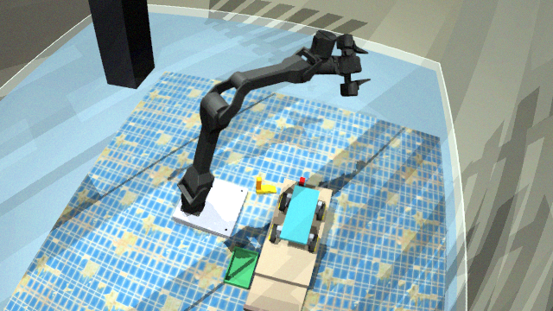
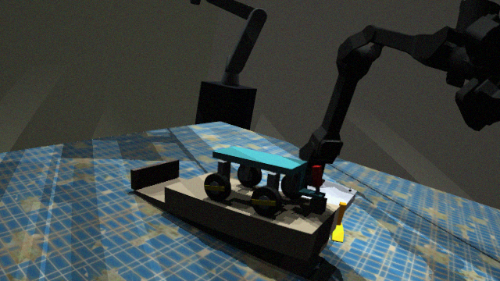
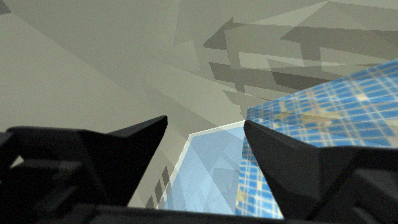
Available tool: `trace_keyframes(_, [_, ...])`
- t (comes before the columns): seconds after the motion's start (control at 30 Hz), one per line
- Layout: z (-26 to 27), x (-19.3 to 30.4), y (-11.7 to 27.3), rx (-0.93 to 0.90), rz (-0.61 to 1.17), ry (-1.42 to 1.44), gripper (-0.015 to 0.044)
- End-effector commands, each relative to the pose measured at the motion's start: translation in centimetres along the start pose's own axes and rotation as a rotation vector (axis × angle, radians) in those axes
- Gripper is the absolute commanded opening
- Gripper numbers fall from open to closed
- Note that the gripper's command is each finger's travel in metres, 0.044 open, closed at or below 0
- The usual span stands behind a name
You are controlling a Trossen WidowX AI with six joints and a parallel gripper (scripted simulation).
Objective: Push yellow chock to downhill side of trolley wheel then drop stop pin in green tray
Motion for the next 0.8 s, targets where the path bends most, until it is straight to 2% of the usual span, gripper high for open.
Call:
trace_keyframes(0.0, [-0.1,0.1,0.1,0.005,0.007,-0.004,0.0374])
trace_keyframes(0.23, [-5.9,3.8,3.3,0.220,0.260,-0.156,0.0190])
trace_keyframes(0.47, [-12.2,7.6,9.4,0.538,0.483,-0.351,0.0190])
trace_keyframes(0.77, [-18.8,11.3,20.3,1.051,0.653,-0.605,0.0190])
Point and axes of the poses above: the point midway between the two fingers, 35 mm back from their tips, its own y axis back along the fingers, its own z axis across the jaws, x = y × z, the point moved 4 cm from there along y, back along the fingers, and after that the axes turned 12 degrees about y, right-handed, at the moved point
